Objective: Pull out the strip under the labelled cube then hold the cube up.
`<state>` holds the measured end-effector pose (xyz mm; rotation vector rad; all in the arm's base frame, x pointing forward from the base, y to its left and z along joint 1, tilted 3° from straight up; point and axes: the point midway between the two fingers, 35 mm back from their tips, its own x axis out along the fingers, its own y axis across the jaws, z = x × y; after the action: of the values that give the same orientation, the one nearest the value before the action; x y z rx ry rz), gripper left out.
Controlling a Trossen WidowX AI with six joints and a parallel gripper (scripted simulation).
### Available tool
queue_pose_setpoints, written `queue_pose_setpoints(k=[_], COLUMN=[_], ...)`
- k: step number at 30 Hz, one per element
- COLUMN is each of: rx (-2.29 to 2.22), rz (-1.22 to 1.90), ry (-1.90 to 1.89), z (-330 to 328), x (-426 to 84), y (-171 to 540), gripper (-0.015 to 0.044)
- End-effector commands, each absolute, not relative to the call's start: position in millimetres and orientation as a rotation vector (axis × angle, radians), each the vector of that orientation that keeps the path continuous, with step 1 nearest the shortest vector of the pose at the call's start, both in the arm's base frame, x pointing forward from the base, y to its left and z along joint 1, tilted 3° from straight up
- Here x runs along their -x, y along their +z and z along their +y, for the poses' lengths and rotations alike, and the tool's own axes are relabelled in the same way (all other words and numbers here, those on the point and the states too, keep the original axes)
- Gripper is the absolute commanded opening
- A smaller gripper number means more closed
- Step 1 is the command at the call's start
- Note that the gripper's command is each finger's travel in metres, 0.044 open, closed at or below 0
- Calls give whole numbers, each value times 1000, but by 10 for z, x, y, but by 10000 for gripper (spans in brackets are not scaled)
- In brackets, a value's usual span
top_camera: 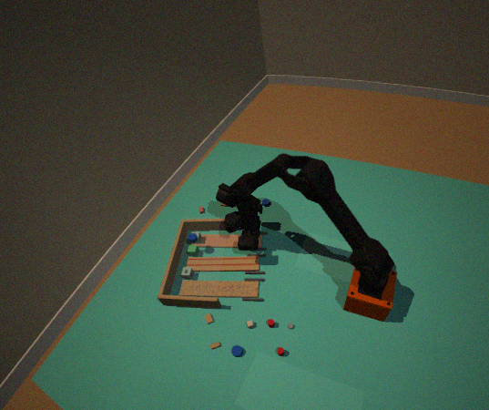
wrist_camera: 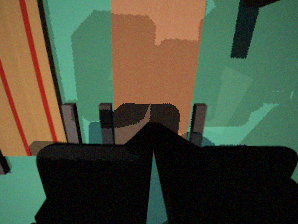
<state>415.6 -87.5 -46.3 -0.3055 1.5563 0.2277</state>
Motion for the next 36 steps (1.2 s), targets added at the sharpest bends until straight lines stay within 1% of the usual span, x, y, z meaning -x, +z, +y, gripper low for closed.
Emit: queue_pose_setpoints(k=[1, 36], rx=[307, 307], rz=[1556, 1557], ry=[234, 234], z=[-872, -895], x=[-4152, -4106], y=[-485, -515], gripper=[0, 0])
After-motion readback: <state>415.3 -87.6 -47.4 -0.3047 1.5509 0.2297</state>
